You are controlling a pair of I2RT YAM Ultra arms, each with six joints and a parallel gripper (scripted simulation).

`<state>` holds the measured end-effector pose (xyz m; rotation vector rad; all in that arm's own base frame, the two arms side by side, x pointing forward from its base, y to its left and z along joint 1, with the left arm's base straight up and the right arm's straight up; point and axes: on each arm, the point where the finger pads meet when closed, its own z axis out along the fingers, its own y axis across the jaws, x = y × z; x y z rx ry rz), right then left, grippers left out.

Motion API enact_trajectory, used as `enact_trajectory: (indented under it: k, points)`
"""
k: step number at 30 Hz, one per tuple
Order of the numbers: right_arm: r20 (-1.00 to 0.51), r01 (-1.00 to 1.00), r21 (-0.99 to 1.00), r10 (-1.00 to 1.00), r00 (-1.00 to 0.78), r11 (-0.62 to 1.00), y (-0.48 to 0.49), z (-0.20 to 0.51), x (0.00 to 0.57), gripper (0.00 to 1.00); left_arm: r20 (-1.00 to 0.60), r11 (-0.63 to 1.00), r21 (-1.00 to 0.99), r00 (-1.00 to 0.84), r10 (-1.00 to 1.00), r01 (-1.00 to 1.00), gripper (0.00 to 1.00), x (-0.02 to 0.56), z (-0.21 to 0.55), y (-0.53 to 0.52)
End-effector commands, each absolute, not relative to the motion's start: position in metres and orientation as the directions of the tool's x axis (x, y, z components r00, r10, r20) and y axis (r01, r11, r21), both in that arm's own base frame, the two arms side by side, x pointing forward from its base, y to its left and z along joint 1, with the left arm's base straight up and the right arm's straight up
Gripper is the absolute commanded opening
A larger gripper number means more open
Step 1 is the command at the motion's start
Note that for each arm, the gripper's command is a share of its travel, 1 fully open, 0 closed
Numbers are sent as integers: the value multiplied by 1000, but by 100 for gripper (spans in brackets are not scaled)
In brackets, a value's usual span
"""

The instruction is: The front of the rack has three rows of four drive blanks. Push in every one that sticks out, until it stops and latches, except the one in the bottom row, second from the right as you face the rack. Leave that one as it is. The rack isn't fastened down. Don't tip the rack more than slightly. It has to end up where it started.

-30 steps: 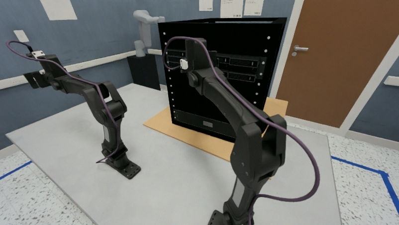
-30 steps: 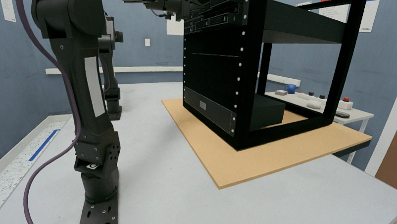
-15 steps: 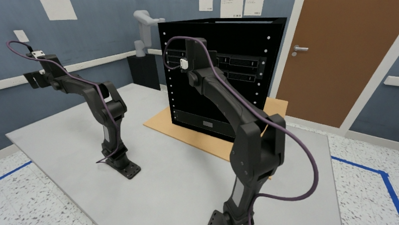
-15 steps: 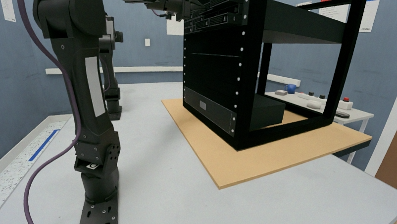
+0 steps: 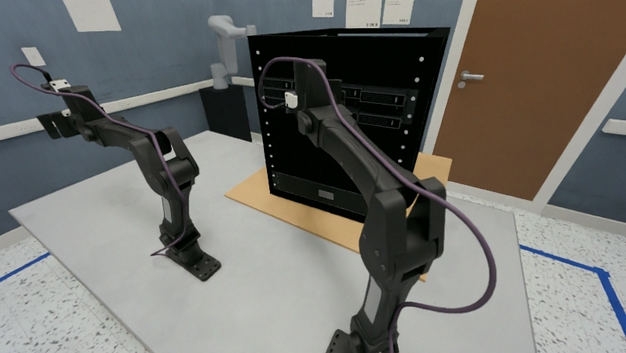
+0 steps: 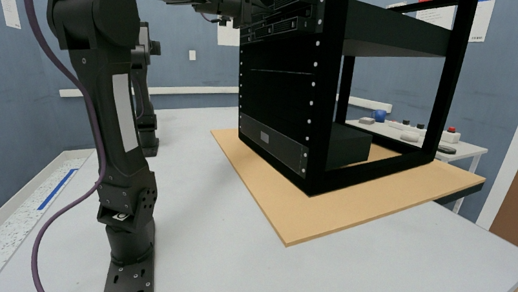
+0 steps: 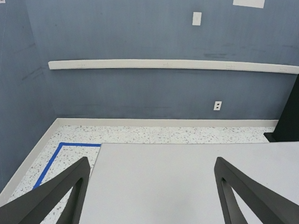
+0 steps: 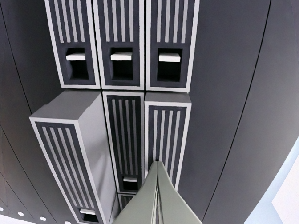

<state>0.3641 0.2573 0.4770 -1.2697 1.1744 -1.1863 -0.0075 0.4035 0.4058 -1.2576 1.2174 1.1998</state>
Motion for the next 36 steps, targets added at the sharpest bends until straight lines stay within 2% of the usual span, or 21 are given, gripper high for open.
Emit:
enact_trajectory:
  k: [1, 36]
  points:
    - [-49, 32, -998, -997, 60, 51, 250, 508, 356, 0, -1000, -22, 0, 0, 0, -1000, 100, -10, 416, 398]
    - [-44, 29, -999, -998, 53, 46, 249, 506, 362, 0, -1000, -22, 0, 0, 0, -1000, 100, -10, 416, 398]
